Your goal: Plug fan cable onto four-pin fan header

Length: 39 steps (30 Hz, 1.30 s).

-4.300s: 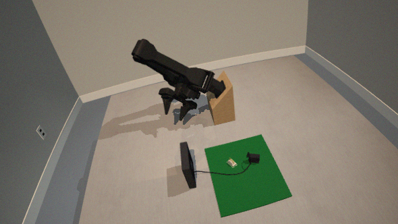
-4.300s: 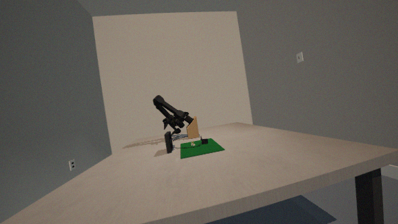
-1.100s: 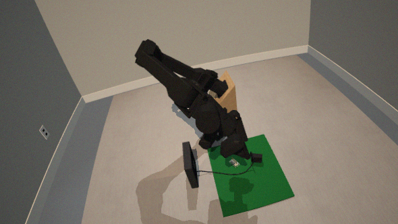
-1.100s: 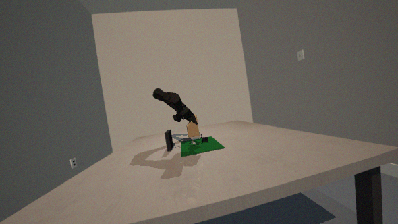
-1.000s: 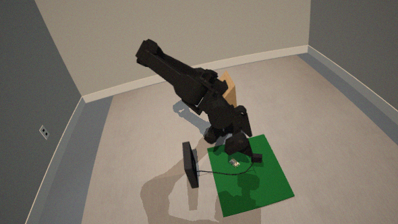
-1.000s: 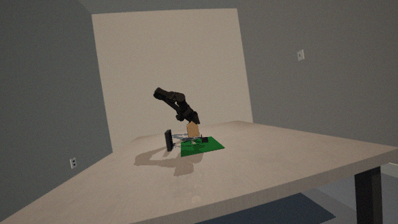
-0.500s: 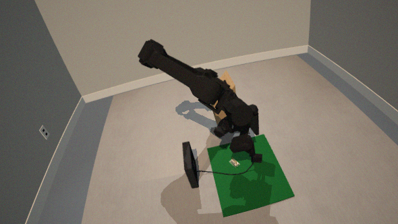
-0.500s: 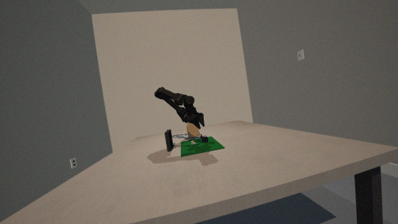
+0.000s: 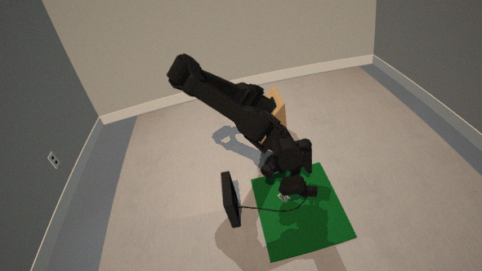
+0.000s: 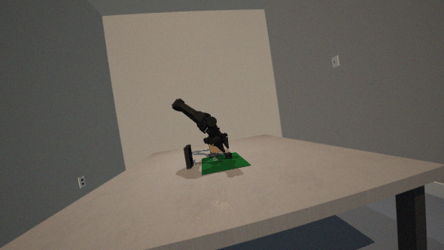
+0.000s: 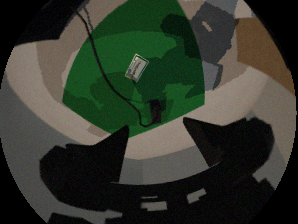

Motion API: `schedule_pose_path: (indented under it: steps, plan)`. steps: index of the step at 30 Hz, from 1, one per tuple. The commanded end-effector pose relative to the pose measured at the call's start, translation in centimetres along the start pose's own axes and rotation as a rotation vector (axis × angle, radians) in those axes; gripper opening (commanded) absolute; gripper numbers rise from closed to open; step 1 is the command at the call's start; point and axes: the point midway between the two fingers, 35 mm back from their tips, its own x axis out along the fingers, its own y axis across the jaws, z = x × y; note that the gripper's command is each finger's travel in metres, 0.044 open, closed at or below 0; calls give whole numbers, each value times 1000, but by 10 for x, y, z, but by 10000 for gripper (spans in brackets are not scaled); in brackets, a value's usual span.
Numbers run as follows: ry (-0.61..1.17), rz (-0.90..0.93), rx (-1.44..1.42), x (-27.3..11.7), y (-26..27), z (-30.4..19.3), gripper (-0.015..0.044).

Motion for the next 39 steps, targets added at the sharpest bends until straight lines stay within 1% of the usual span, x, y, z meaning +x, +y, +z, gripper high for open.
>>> schedule_pose_path:
  steps: [1,20,27,39]
  plan:
    - [2,-7,-8,6,-3,2,440]
    - [1,-7,-9,29,-3,13,440]
    - [-4,-3,-1,28,-2,13,256]
    - [-4,-3,-1,28,-2,13,176]
